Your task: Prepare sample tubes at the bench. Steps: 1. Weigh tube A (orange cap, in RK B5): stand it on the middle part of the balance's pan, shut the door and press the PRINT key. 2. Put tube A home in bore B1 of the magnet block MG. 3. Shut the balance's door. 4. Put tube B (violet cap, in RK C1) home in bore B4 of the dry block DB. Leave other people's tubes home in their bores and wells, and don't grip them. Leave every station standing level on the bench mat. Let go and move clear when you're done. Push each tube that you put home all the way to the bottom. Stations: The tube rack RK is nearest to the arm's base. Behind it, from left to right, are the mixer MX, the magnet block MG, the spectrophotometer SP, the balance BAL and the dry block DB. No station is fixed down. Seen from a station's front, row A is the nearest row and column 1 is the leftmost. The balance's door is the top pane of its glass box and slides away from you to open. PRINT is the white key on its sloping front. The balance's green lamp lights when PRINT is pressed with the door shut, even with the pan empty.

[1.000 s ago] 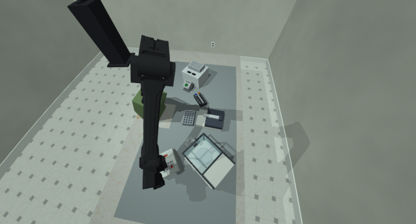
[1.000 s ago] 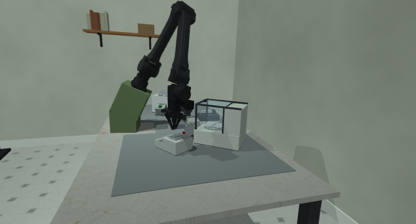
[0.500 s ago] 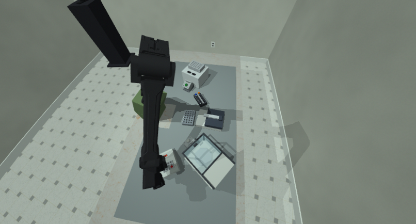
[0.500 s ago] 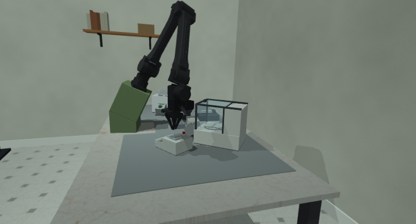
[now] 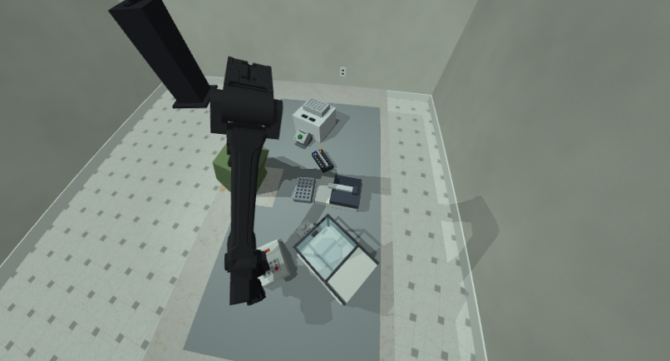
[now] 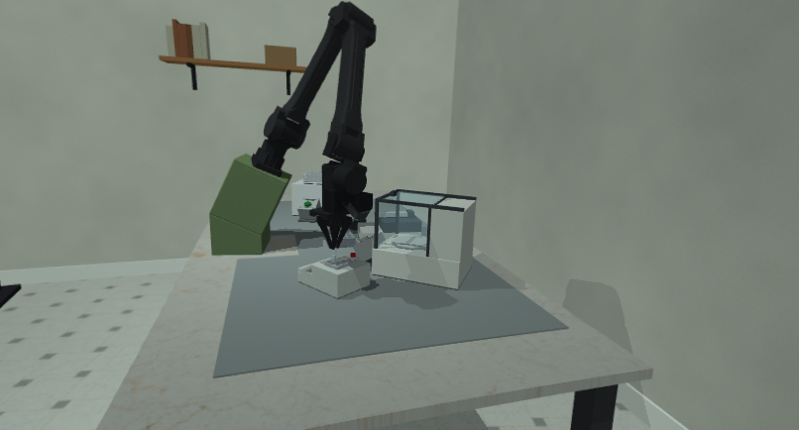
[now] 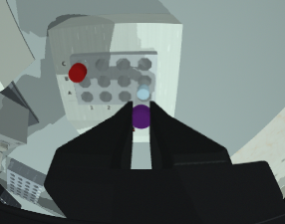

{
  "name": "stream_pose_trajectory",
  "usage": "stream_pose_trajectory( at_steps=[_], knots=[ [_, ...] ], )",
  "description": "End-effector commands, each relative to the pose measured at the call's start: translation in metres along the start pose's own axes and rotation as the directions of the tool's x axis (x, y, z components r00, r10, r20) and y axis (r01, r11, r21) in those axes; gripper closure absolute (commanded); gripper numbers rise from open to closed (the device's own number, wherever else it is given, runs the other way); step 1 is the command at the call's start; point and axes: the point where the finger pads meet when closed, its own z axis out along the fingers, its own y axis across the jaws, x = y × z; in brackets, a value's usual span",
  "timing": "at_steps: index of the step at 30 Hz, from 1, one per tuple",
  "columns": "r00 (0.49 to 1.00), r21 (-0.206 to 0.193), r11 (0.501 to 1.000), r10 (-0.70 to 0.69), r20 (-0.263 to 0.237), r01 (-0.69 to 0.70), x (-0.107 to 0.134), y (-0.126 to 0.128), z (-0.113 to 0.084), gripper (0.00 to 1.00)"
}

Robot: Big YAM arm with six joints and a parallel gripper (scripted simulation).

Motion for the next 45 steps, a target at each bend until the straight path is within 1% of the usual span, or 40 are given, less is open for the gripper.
stream_pose_trajectory(
  at_steps=[1,10,11,12,15,16,18,19,24,38,45],
  knots=[
    [1.0,0.007,1.0,-0.008,0.02,0.008,-0.011,-0.001,-0.005,0.91],
    [1.0,0.007,1.0,-0.008,0.02,0.008,-0.011,-0.001,-0.005,0.91],
    [0.999,0.01,1.0,-0.02,0.029,0.02,-0.021,0.002,-0.01,0.91],
    [1.0,0.007,1.0,-0.008,0.02,0.008,-0.011,-0.001,-0.005,0.91],
    [1.0,0.007,1.0,-0.008,0.02,0.008,-0.011,-0.001,-0.005,0.91],
    [1.0,0.008,1.0,-0.019,0.024,0.019,-0.019,0.001,-0.001,0.91],
    [1.0,0.008,1.0,-0.019,0.024,0.019,-0.019,0.001,-0.001,0.91],
    [1.0,0.005,1.0,-0.016,0.014,0.015,-0.013,0.002,0.004,0.91],
    [1.0,0.004,1.0,-0.01,0.007,0.01,-0.008,0.002,0.008,0.91],
    [1.0,0.001,1.0,-0.005,-0.003,0.005,0.0,0.003,0.016,0.91],
    [1.0,0.001,1.0,-0.008,-0.004,0.008,0.001,0.003,0.016,0.91]
  ],
)
